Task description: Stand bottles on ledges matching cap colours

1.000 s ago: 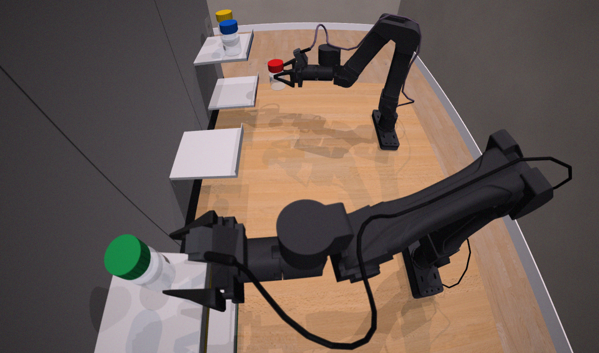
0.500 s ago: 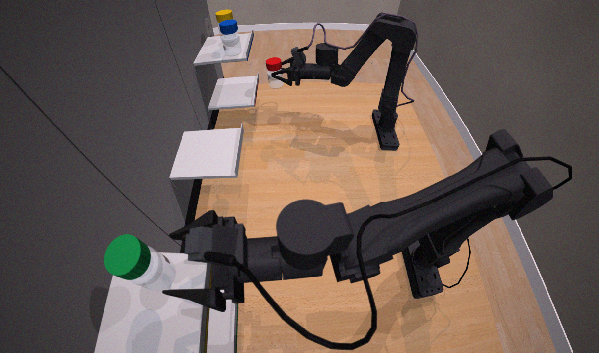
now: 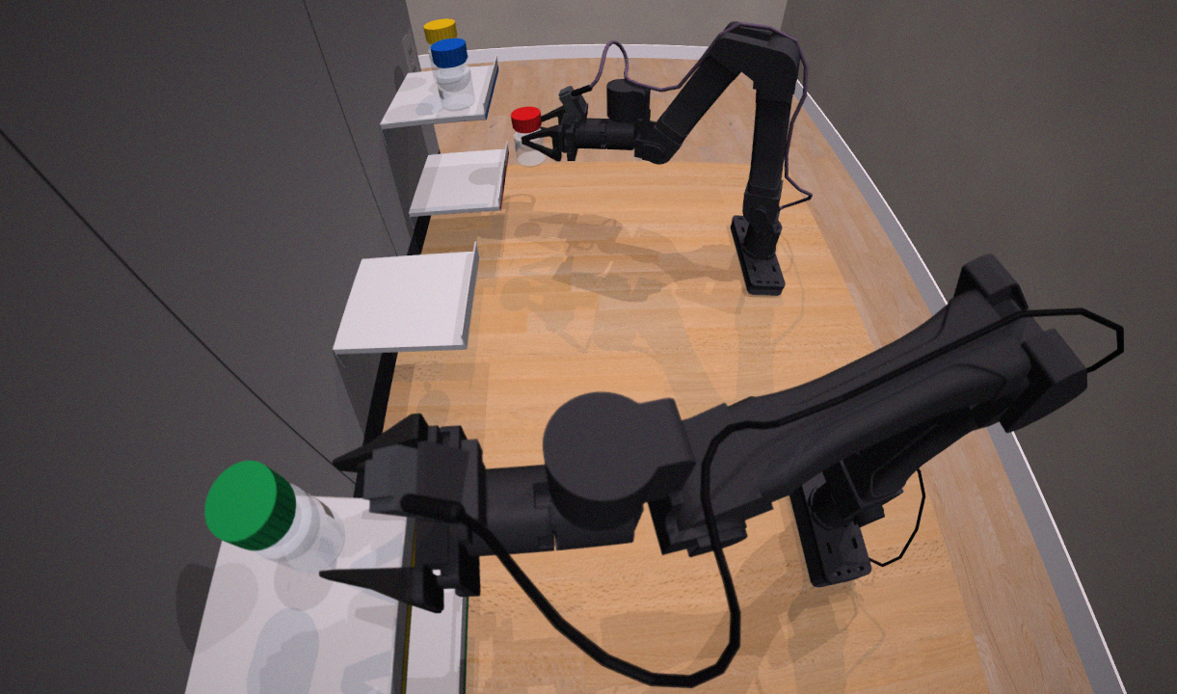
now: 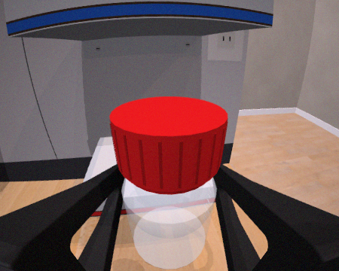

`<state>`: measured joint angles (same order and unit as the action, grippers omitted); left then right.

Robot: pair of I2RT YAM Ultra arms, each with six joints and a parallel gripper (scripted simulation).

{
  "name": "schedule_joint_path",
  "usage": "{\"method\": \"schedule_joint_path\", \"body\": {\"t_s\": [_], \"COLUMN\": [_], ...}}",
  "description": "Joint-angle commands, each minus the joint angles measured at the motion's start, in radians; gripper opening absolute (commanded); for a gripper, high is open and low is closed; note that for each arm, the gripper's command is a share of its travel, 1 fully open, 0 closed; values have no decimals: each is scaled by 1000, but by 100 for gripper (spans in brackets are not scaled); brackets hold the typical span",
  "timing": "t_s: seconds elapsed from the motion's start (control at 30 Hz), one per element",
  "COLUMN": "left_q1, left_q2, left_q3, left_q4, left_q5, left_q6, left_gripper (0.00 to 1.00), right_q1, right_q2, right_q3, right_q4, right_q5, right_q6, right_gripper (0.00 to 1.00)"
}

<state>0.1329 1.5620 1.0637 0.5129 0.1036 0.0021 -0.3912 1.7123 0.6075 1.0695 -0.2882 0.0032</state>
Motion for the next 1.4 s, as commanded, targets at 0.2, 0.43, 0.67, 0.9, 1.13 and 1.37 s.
{"method": "schedule_joint_path", "body": {"t_s": [0.2,0.43,0.67,0.9,1.13,1.37], "left_q1": [-2,-2,-8,-12,-14,-17], "left_q2": [4,4,15,46,88,117], "left_q3": [-4,-4,-3,21,55,87], "left_q4": [3,3,12,37,31,16], "left_q5": [-2,-2,-10,-14,-16,-18], "left_q6": [-2,-2,-2,-2,-2,-2], "left_gripper": [81,81,81,81,81,81], "right_q1": [-26,-36,-37,-40,-33,-17], "right_q2": [43,74,69,31,45,89], "right_q3": [92,134,139,168,175,217], "right_q4": [9,2,2,-66,-56,-58], "right_q5": [-29,-36,-33,-37,-22,-3], "right_q6": [3,3,3,3,4,3], "right_gripper": [52,52,52,52,52,52]}}
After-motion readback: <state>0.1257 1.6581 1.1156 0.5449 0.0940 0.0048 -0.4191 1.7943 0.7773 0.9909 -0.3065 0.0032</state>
